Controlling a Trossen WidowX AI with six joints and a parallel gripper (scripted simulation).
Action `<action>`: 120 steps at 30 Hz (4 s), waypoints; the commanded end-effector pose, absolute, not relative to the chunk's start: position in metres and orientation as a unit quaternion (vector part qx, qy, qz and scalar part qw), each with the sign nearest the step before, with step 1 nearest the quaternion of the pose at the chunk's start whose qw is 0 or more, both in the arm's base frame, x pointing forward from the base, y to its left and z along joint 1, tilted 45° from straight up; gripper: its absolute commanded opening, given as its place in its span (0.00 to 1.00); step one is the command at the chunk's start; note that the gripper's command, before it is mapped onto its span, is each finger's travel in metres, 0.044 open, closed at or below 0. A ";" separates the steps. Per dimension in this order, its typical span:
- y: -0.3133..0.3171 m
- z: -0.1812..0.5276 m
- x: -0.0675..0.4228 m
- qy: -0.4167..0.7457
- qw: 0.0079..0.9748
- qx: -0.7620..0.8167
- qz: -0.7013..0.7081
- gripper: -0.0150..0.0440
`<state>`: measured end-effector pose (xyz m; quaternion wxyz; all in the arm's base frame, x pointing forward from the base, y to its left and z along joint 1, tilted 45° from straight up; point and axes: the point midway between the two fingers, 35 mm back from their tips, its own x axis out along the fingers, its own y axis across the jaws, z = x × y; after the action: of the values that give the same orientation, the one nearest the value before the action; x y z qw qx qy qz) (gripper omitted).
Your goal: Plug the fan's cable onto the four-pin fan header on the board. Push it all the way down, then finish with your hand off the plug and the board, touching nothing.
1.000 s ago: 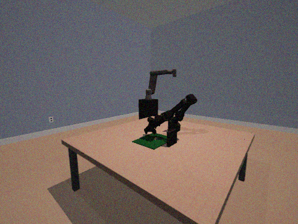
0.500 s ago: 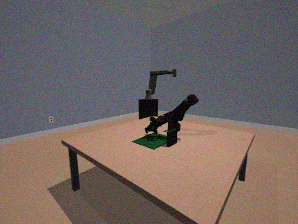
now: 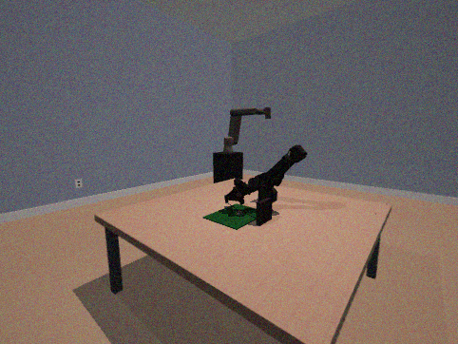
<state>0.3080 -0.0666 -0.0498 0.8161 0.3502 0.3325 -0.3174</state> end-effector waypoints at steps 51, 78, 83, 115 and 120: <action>-0.069 -0.010 0.291 0.198 0.834 0.395 -0.329 0.25; -0.053 -0.024 0.292 0.197 0.834 0.397 -0.330 0.25; -0.050 -0.027 0.293 0.197 0.834 0.397 -0.330 0.25; -0.030 -0.047 0.294 0.198 0.833 0.397 -0.330 0.25; -0.027 -0.050 0.294 0.198 0.833 0.397 -0.330 0.25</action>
<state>0.2934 -0.0283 -0.0496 0.8333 0.3956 0.2010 -0.3296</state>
